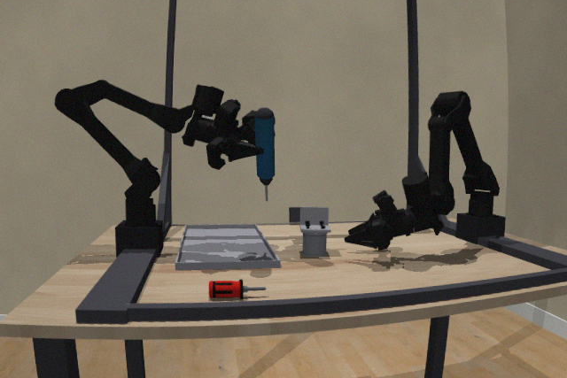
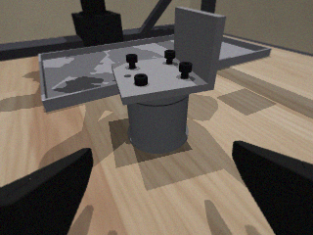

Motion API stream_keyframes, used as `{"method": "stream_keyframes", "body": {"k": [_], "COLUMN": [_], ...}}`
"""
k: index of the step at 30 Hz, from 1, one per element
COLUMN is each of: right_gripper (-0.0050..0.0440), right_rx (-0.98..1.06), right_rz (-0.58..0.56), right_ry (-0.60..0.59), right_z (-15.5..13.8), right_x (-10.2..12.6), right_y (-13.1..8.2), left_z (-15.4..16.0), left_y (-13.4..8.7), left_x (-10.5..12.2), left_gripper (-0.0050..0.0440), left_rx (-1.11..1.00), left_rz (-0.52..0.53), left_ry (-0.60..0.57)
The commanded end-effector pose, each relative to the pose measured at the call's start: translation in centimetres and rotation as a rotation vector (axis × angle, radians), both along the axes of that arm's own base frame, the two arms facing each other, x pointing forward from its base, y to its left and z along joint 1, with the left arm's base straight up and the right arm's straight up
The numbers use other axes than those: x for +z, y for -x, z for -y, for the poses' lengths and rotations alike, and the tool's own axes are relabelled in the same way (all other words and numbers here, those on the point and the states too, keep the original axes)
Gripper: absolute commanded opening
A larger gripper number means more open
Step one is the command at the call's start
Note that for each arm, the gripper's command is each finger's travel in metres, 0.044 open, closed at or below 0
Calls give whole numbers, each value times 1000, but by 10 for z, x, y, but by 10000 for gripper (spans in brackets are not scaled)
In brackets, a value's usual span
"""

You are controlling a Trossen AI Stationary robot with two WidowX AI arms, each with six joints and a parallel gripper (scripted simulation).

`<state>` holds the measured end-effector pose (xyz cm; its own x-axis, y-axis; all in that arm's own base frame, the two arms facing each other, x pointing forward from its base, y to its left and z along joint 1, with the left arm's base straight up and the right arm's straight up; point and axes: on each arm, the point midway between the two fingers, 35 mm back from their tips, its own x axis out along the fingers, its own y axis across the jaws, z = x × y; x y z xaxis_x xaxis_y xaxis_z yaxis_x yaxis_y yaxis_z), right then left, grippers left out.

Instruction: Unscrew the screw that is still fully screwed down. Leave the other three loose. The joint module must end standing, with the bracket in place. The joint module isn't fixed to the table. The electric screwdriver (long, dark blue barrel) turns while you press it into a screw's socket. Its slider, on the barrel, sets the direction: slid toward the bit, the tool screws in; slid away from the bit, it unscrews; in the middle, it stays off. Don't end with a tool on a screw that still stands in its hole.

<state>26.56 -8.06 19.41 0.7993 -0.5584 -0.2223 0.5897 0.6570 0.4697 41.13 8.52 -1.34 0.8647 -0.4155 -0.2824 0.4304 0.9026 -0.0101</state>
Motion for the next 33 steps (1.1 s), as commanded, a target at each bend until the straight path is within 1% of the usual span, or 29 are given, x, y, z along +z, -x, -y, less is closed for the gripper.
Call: {"method": "stream_keyframes", "body": {"k": [1,3,8,10,14,15,18,20,26,28,33], "right_gripper": [163,163,163,163,163,163,163,163,163,163,163], "right_rx": [75,75,162,211,275,296,348,348,454,478,521], "right_rz": [55,55,51,37,46,21,19,19,15,21,18], "right_ry": [85,85,176,226,297,309,361,361,469,499,542], "right_z": [-3,-3,-8,-12,-14,-16,-19,-19,-26,-27,-27], "right_x": [13,13,12,8,10,4,3,3,2,6,5], "right_y": [-2,-2,-5,-9,-9,-13,-16,-16,-21,-23,-24], "left_z": [-2,-2,-2,-2,-2,-2,-2,-2,-2,-2,-2], "left_y": [-5,-5,-5,-5,-5,-5,-5,-5,-5,-5,-5], "left_x": [13,13,13,13,13,13,13,13,13,13,13], "left_gripper": [400,400,400,400,400,400,400,400,400,400,400], "left_rx": [-4,-4,-4,-4,-4,-4,-4,-4,-4,-4,-4], "left_rz": [35,35,35,35,35,35,35,35,35,35,35], "left_ry": [-17,-17,-17,-17,-17,-17,-17,-17,-17,-17,-17]}}
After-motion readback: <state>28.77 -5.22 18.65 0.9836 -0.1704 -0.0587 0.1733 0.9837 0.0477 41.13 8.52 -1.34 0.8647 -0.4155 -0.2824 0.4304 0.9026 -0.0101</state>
